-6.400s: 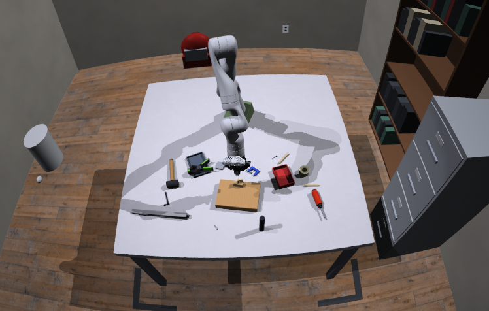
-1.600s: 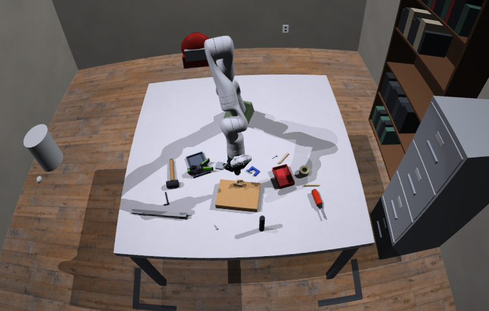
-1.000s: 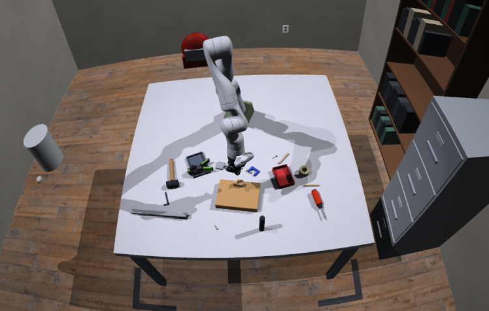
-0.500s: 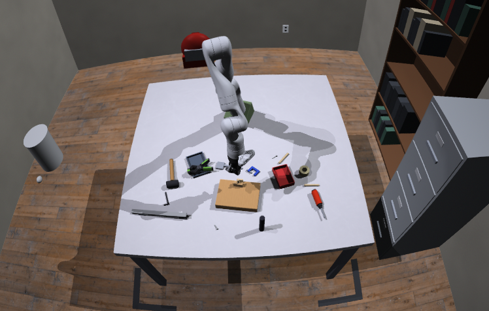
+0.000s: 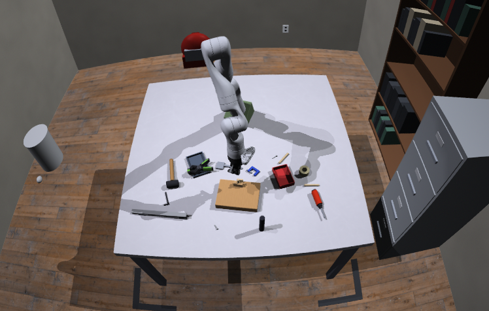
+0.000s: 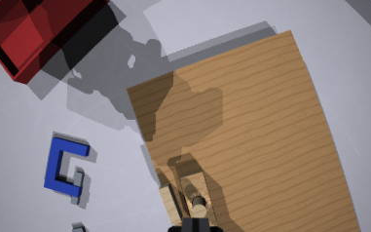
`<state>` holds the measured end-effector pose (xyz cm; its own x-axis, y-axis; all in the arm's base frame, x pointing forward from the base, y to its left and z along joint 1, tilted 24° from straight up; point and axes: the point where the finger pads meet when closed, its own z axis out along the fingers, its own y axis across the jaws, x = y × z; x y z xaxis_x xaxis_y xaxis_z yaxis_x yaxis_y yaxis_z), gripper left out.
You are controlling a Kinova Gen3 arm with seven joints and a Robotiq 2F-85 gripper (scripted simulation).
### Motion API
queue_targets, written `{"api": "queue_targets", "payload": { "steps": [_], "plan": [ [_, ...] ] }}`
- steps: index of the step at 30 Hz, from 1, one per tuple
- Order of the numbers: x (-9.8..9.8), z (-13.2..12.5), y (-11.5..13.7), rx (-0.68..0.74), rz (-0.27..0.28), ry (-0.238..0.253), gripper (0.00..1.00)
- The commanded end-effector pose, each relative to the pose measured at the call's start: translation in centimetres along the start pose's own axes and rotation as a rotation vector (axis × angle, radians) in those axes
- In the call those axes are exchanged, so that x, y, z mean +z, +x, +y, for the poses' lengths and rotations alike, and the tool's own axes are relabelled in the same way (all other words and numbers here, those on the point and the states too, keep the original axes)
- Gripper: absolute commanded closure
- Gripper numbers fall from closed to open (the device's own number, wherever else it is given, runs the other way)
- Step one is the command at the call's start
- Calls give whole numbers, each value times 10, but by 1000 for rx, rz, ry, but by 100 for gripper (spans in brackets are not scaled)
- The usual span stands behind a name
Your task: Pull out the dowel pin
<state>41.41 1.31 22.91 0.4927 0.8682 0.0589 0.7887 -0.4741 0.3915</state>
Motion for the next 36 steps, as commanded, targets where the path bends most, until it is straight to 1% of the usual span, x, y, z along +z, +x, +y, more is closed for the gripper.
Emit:
{"api": "queue_targets", "payload": {
  "steps": [1,5,7,22,24,36],
  "plan": [
    [0,0,0,-71,3,4,90],
    [0,0,0,-149,3,4,90],
    [0,0,0,-149,3,4,90],
    [0,0,0,-446,3,3,90],
    [0,0,0,-446,3,3,90],
    [-1,0,0,-680,4,2,90]
  ]
}}
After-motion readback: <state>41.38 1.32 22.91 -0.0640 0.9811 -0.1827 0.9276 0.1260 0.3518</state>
